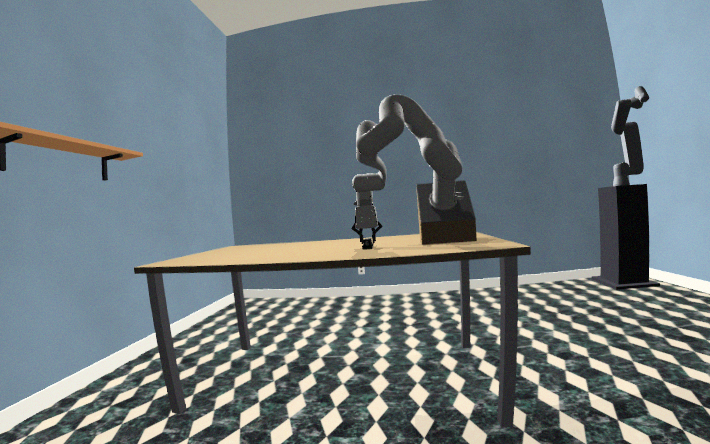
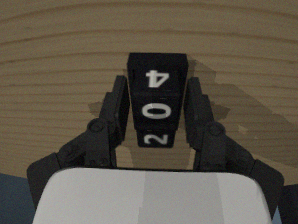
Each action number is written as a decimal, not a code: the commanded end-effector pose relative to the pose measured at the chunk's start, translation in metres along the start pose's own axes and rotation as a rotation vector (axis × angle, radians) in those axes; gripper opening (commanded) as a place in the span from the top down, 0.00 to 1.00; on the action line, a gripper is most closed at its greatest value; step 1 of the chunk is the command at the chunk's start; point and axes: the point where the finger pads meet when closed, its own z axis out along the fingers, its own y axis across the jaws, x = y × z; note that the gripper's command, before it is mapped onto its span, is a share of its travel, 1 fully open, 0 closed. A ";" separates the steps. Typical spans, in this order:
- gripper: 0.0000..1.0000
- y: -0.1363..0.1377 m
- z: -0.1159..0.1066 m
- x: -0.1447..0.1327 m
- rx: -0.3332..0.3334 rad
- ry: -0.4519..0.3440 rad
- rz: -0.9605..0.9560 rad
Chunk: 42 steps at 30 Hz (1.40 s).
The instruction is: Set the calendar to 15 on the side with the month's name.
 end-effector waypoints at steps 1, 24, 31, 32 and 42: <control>0.51 -0.001 -0.001 0.000 0.002 0.001 -0.001; 0.71 -0.001 -0.001 0.000 0.002 0.001 -0.001; 0.71 -0.001 -0.001 0.000 0.002 0.001 -0.001; 0.71 -0.001 -0.001 0.000 0.002 0.001 -0.001; 0.71 -0.001 -0.001 0.000 0.002 0.001 -0.001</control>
